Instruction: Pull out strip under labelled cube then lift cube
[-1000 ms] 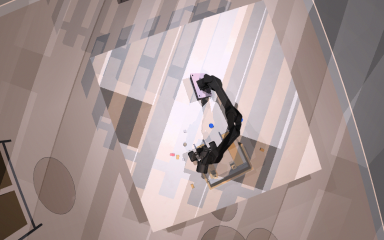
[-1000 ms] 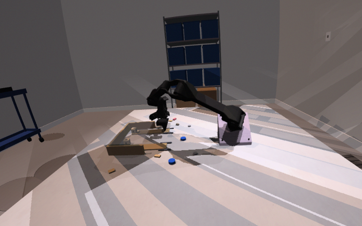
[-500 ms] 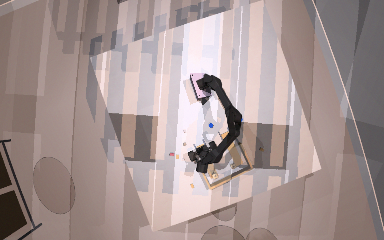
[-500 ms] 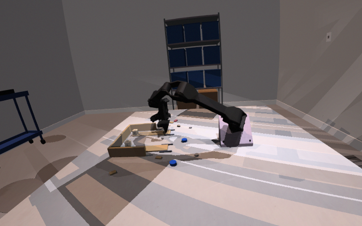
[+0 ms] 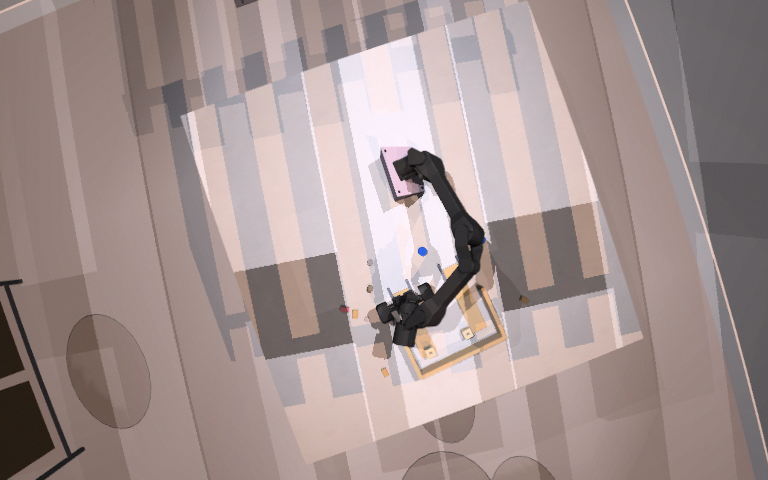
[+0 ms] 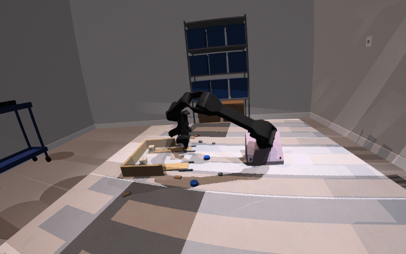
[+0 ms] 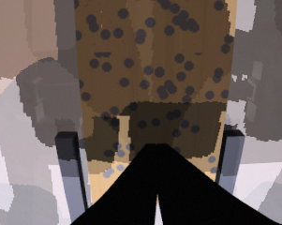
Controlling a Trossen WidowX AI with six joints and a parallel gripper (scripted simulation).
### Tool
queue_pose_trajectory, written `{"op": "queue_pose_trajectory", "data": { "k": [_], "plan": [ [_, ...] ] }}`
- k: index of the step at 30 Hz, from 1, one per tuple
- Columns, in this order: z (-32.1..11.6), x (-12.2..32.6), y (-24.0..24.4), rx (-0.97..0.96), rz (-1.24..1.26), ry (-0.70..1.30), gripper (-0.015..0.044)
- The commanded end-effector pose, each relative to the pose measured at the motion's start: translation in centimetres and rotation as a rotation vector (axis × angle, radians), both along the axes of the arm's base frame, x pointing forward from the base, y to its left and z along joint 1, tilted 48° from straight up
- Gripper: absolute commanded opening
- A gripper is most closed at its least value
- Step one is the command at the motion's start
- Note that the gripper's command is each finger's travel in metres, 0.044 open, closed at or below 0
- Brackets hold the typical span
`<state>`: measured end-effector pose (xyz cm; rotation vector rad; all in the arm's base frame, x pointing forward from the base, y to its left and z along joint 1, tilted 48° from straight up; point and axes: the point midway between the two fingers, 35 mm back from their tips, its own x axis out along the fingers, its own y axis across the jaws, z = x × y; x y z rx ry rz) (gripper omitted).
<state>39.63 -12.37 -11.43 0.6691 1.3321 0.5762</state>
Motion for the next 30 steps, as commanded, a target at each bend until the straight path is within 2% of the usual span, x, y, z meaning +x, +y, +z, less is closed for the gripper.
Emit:
{"op": "queue_pose_trajectory", "data": {
  "k": [1,18,30],
  "plan": [
    [-0.2,0.1,0.4,0.004,0.003,0.002,0.0000],
    [-0.4,0.2,0.4,0.004,0.003,0.002,0.0000],
    [-0.7,-1.5,0.6,0.004,0.003,0.003,0.0000]
  ]
}}
